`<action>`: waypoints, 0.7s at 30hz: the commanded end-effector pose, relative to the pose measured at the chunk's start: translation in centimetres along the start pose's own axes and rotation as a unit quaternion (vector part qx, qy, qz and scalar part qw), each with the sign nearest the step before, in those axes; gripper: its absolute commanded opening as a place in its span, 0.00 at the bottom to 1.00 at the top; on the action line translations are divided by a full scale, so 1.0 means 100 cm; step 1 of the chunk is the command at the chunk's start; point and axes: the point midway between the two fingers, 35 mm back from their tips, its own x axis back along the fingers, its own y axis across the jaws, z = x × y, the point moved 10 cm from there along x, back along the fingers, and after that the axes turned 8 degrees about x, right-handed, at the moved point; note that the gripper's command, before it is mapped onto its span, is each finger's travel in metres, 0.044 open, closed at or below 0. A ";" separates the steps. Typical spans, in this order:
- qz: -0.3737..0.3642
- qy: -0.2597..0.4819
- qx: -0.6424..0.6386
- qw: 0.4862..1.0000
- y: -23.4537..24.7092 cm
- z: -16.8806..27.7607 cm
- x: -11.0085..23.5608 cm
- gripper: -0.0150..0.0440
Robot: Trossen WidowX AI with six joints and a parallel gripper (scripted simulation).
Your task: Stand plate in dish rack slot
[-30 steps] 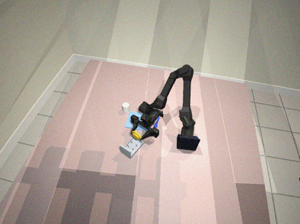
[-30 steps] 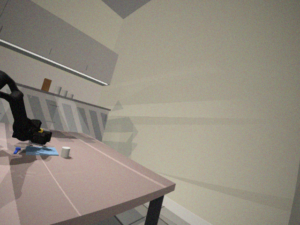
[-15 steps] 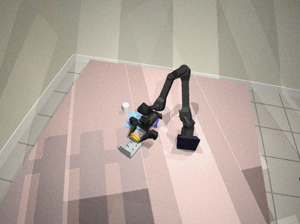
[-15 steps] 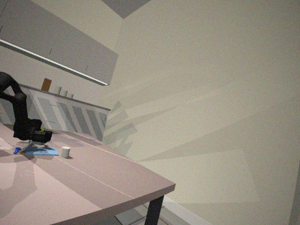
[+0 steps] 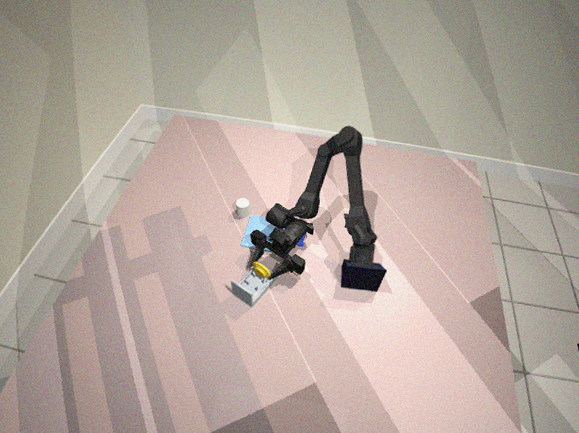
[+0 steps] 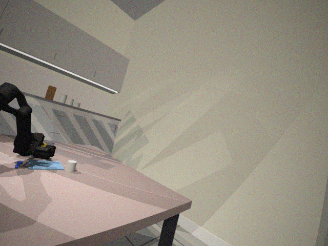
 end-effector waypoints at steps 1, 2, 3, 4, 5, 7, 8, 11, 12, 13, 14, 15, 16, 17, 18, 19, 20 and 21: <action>0.000 0.000 -0.003 1.000 0.000 0.000 0.000 0.25; 0.000 0.000 -0.003 1.000 0.000 0.000 0.000 0.25; 0.000 0.000 -0.003 1.000 0.000 0.000 0.000 0.25; 0.000 0.000 -0.003 1.000 0.000 0.000 0.000 0.25; 0.000 0.000 -0.001 1.000 0.000 0.000 0.000 0.30; 0.000 0.000 0.000 1.000 0.000 0.000 0.000 0.39; 0.000 0.000 0.000 1.000 0.000 0.000 0.000 0.43; 0.000 0.000 0.000 1.000 0.000 0.000 0.000 0.57; 0.000 0.000 0.000 1.000 0.000 0.000 0.000 0.61; 0.000 0.000 0.000 1.000 0.000 0.000 0.000 0.65; 0.000 0.000 0.000 1.000 0.000 0.000 0.000 0.70; 0.000 0.000 0.000 1.000 0.000 0.000 0.000 0.74; 0.000 0.000 0.000 1.000 0.000 0.000 0.000 0.79; 0.000 0.000 0.000 1.000 0.000 0.000 0.000 0.83; 0.000 0.000 0.000 1.000 0.000 0.000 0.000 0.88; 0.000 0.000 0.000 1.000 0.000 0.000 0.000 0.92; 0.000 0.000 0.000 1.000 0.000 0.000 0.000 0.93; 0.000 0.000 0.000 1.000 0.000 0.000 0.000 0.93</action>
